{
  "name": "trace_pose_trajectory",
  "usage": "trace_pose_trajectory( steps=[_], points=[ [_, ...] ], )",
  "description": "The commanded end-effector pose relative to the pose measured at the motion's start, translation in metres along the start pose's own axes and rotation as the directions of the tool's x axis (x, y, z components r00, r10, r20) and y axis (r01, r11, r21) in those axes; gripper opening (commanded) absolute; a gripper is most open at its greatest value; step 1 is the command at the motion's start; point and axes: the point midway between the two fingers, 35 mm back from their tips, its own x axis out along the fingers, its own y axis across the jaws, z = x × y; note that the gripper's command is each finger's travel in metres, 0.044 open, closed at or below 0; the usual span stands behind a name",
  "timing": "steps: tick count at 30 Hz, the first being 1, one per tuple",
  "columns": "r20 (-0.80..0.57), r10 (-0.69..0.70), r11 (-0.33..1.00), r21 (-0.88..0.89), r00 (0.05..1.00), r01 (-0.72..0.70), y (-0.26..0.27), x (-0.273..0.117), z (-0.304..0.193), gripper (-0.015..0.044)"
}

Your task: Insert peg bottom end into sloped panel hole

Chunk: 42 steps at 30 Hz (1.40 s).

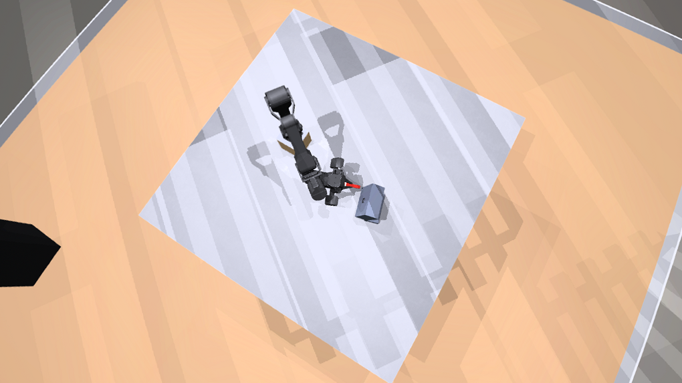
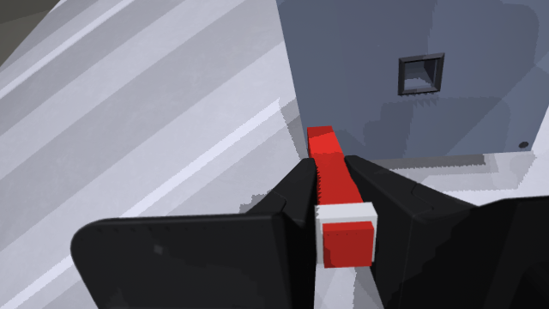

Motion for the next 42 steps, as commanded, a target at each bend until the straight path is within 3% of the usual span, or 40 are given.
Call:
trace_pose_trajectory(
  steps=[1, 42],
  points=[
    [0.013, -0.001, 1.0, 0.002, 1.0, 0.001, 0.0, -0.003, -0.005, 0.0],
    [0.178, -0.094, 0.994, -0.042, 0.979, 0.103, -0.021, -0.041, -0.015, 0.0]
  ],
)
